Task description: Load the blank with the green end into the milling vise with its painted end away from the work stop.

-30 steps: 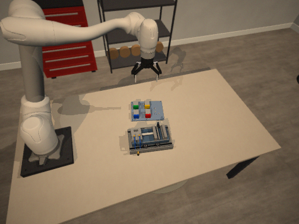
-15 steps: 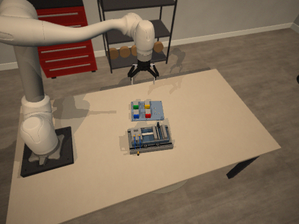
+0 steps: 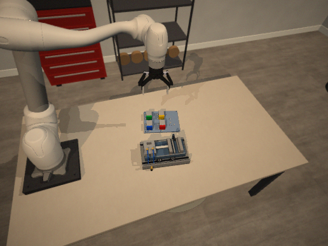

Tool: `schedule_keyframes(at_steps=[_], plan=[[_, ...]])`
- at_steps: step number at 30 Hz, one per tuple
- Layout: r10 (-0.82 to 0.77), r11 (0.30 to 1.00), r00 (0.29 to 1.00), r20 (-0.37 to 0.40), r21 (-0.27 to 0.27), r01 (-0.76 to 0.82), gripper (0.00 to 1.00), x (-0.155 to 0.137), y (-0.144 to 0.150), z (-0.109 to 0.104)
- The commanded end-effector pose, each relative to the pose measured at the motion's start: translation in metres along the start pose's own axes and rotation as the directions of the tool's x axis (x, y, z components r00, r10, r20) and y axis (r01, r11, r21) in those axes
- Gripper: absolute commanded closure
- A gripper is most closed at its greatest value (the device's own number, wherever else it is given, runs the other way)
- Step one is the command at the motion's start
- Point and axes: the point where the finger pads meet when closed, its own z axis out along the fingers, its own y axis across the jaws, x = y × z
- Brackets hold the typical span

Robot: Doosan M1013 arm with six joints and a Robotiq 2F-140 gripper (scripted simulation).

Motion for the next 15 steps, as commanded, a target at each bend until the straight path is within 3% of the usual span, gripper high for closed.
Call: schedule_keyframes(at_steps=[1, 15], plan=[[0.0, 1.0, 1.0, 0.0, 0.0, 0.0, 0.0, -0.0011, -0.0007, 0.0002], [0.0, 1.0, 1.0, 0.0, 0.0, 0.0, 0.0, -0.0073, -0.0046, 0.0022]])
